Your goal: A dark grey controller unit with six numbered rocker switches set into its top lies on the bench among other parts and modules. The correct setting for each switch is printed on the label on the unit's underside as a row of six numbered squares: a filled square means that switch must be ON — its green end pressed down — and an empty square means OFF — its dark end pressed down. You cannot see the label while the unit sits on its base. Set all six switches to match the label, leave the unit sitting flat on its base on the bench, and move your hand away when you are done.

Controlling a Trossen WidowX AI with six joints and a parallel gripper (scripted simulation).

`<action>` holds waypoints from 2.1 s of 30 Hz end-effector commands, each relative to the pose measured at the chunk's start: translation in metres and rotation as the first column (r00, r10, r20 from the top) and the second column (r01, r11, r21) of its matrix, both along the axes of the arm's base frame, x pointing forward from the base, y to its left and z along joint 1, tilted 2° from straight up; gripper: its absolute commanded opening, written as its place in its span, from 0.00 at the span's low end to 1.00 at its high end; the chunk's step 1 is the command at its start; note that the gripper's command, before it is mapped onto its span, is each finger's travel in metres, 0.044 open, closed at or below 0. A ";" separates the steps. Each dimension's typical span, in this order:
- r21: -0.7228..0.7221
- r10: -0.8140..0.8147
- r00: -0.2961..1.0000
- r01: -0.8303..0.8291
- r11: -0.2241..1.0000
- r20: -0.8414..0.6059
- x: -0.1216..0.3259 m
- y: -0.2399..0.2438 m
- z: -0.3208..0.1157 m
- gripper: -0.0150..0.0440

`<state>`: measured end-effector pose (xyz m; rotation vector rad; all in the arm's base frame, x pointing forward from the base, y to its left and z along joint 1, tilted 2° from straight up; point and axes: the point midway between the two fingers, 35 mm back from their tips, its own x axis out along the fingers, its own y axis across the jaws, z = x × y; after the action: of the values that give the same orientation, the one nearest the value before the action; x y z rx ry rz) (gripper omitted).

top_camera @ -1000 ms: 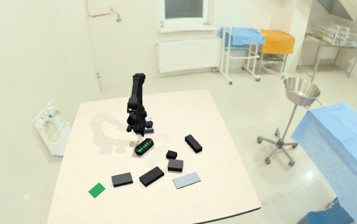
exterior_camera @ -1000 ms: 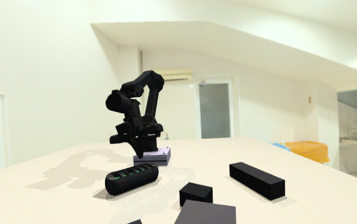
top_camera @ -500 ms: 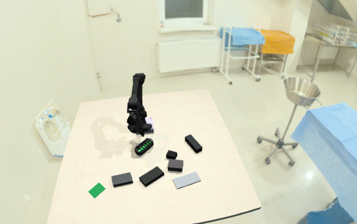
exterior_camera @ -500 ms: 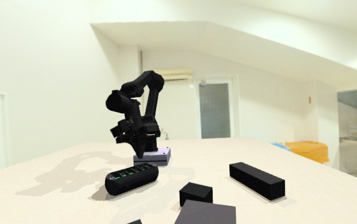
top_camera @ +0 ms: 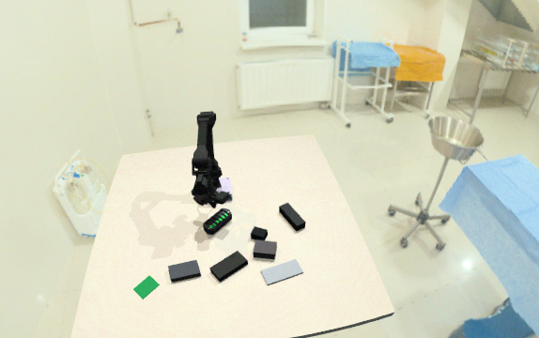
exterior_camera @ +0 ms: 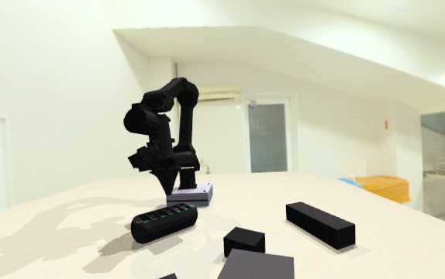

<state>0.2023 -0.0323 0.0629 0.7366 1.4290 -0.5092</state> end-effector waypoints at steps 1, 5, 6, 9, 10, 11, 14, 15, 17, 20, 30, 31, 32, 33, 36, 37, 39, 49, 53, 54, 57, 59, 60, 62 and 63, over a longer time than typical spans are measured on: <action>-0.041 -0.035 0.997 0.032 0.999 -0.071 0.023 -0.005 0.006 0.25; -0.091 -0.067 0.988 0.055 0.994 -0.139 0.046 -0.007 0.007 0.25; -0.105 -0.076 0.985 0.060 0.993 -0.155 0.052 -0.007 0.007 0.25; -0.150 -0.100 0.975 0.071 0.986 -0.198 0.070 -0.007 0.005 0.25; -0.166 -0.109 0.971 0.074 0.983 -0.211 0.076 -0.007 0.004 0.25; -0.182 -0.117 0.967 0.077 0.980 -0.224 0.082 -0.007 0.002 0.25; -0.232 -0.142 0.956 0.082 0.969 -0.258 0.100 -0.005 -0.003 0.25; -0.250 -0.151 0.951 0.082 0.965 -0.268 0.106 -0.004 -0.006 0.25; -0.286 -0.167 0.943 0.083 0.955 -0.287 0.117 -0.001 -0.011 0.25; -0.312 -0.180 0.937 0.082 0.946 -0.298 0.125 0.001 -0.016 0.25; -0.306 -0.172 0.937 0.075 0.949 -0.304 0.125 0.000 -0.016 0.25; -0.306 -0.172 0.937 0.075 0.949 -0.304 0.126 0.000 -0.015 0.25; -0.306 -0.172 0.937 0.075 0.949 -0.304 0.126 0.000 -0.015 0.25; -0.306 -0.172 0.938 0.076 0.949 -0.301 0.125 0.001 -0.015 0.30; -0.305 -0.171 0.949 0.085 0.948 -0.266 0.114 0.009 -0.006 0.43; -0.304 -0.170 0.953 0.089 0.948 -0.250 0.109 0.013 -0.003 0.48; -0.301 -0.168 0.961 0.097 0.949 -0.220 0.099 0.019 0.003 0.57; -0.265 -0.155 0.986 0.132 0.955 -0.068 0.043 0.045 0.018 1.00; -0.241 -0.150 0.989 0.144 0.960 -0.010 0.020 0.052 0.016 1.00; -0.236 -0.149 0.989 0.146 0.961 0.002 0.016 0.053 0.016 1.00; -0.231 -0.149 0.989 0.147 0.962 0.011 0.012 0.054 0.015 1.00; -0.231 -0.149 0.989 0.147 0.962 0.011 0.012 0.054 0.015 1.00; -0.231 -0.149 0.989 0.147 0.962 0.011 0.012 0.054 0.014 1.00; -0.232 -0.149 0.989 0.147 0.962 0.011 0.013 0.054 0.011 1.00; -0.232 -0.149 0.989 0.147 0.962 0.011 0.013 0.054 0.009 1.00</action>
<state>0.2180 0.0213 0.0778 0.6505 1.2958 -0.7777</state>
